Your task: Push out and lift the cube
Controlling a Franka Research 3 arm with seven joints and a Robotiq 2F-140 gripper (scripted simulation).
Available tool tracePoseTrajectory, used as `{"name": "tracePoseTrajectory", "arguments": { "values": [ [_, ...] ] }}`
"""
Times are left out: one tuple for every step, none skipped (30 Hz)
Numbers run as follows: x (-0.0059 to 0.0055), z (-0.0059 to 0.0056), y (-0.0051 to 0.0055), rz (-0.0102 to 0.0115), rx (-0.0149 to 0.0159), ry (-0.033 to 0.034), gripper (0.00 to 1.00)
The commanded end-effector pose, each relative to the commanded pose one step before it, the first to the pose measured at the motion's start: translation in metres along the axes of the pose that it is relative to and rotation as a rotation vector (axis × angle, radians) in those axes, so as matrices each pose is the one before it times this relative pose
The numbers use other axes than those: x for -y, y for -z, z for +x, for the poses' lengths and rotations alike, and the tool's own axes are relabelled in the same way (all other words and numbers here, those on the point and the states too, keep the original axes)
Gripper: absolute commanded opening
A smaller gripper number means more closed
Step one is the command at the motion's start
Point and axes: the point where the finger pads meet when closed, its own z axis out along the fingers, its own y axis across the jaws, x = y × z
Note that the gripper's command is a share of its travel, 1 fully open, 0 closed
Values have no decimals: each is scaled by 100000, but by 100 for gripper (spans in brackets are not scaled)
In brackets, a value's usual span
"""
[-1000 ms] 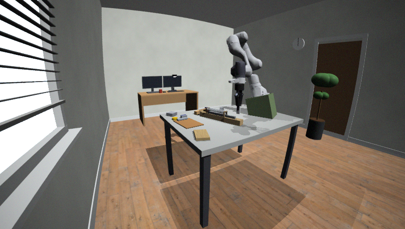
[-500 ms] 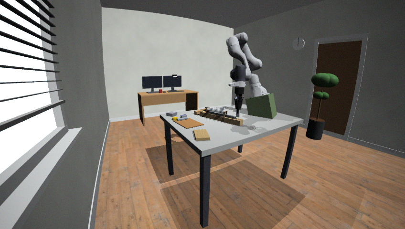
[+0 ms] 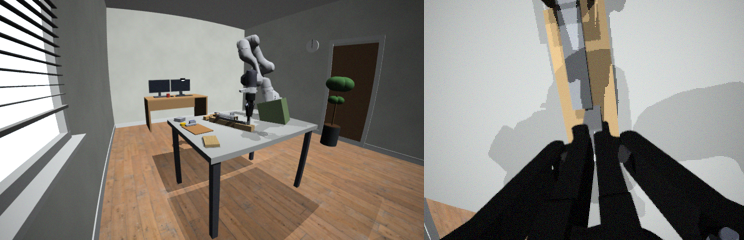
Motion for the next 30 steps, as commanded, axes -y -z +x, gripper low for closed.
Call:
{"name": "tracePoseTrajectory", "arguments": {
  "values": [
    [302,163,115,871,372,-1275,0],
    [0,0,0,0,0,0,0],
    [0,0,0,0,0,0,0],
    [-1,100,0,0,0,0,0],
    [-1,100,0,0,0,0,0],
    [-1,100,0,0,0,0,0],
    [-1,100,0,0,0,0,0],
    [-1,100,0,0,0,0,0],
    [-1,100,0,0,0,0,0],
    [-1,100,0,0,0,0,0],
    [-1,100,0,0,0,0,0],
    [-1,100,0,0,0,0,0],
    [-1,100,0,0,0,0,0],
    [-1,100,0,0,0,0,0],
    [-1,100,0,0,0,0,0],
    [-1,100,0,0,0,0,0],
    [-1,100,0,0,0,0,0],
    [-1,100,0,0,0,0,0],
    [0,0,0,0,0,0,0],
    [0,0,0,0,0,0,0],
    [-1,100,0,0,0,0,0],
    [-1,100,0,0,0,0,0],
    [-1,100,0,0,0,0,0],
    [-1,100,0,0,0,0,0],
    [-1,100,0,0,0,0,0],
    [-1,100,0,0,0,0,0],
    [-1,100,0,0,0,0,0],
    [-1,100,0,0,0,0,0],
    [-1,100,0,0,0,0,0],
    [-1,100,0,0,0,0,0]
  ]
}}
